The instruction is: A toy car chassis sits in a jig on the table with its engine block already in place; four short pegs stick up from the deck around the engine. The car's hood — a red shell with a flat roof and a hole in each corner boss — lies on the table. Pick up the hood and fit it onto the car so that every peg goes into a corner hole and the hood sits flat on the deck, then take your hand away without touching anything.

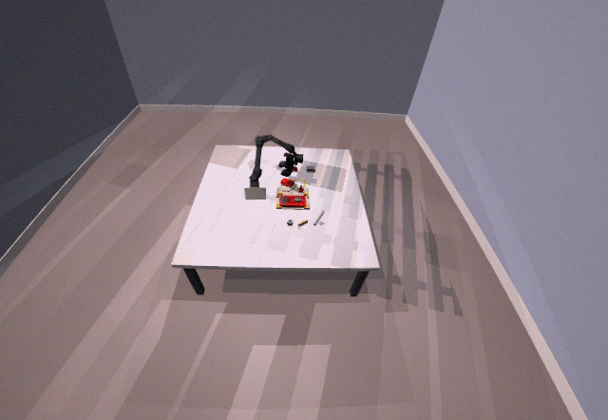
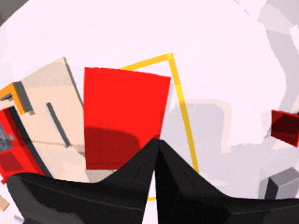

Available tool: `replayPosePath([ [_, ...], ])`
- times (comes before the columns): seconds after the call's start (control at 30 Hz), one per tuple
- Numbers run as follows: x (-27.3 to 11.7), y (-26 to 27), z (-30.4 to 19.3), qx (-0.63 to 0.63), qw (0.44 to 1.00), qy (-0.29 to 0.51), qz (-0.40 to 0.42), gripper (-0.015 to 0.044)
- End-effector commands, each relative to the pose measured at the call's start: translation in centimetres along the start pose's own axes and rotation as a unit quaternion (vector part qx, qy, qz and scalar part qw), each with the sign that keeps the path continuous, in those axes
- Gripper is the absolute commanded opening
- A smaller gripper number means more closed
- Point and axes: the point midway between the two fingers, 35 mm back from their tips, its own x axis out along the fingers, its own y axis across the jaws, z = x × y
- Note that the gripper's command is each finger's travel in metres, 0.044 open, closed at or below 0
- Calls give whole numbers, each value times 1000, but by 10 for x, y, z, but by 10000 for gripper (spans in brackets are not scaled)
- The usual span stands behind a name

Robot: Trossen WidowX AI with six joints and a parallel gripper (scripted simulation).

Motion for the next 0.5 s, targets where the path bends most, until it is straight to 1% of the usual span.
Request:
replayPosePath([
  [0.0, -23, -1, -4, -1, 1000, 6, 1, 0],
  [0.1, -54, -1, -3, -1, 1000, 5, 0, 0],
  [0.17, -69, -2, -1, -1, 1000, 4, -1, 0],
  [0.47, -67, -2, -2, -1, 1000, 11, -4, 0],
])
